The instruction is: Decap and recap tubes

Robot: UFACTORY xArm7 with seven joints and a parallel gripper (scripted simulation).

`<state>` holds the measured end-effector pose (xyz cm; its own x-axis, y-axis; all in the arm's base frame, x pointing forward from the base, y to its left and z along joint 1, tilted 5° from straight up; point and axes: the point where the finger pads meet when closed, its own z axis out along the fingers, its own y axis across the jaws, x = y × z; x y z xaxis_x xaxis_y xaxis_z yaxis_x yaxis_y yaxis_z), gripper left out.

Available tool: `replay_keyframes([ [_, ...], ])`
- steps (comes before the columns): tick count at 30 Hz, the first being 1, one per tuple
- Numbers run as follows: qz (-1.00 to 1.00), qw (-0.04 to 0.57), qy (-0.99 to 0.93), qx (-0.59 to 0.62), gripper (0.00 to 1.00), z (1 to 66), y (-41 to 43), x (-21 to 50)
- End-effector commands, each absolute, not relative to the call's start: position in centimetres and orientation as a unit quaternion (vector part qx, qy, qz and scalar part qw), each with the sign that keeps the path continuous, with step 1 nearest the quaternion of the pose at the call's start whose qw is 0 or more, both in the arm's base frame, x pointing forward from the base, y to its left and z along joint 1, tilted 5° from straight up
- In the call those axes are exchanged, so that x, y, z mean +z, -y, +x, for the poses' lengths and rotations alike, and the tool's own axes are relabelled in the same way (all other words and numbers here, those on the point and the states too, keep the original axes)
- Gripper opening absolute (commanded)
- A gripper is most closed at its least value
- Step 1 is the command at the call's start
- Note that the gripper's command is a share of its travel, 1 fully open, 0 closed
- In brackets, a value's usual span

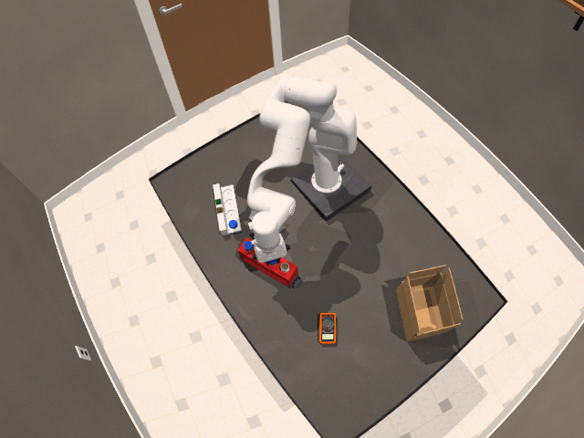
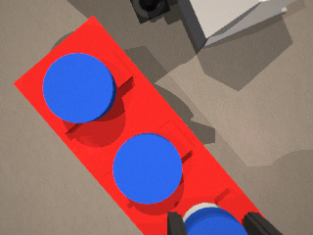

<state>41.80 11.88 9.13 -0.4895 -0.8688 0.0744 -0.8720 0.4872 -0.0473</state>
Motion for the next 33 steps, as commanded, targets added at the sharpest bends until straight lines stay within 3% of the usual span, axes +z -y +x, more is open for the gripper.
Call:
replay_keyframes([
  [1,0.581,0.021,0.813,0.036,0.00,41.96,-11.93,9.31],
  [33,0.954,0.039,0.298,0.016,0.00,41.96,-11.94,9.38],
])
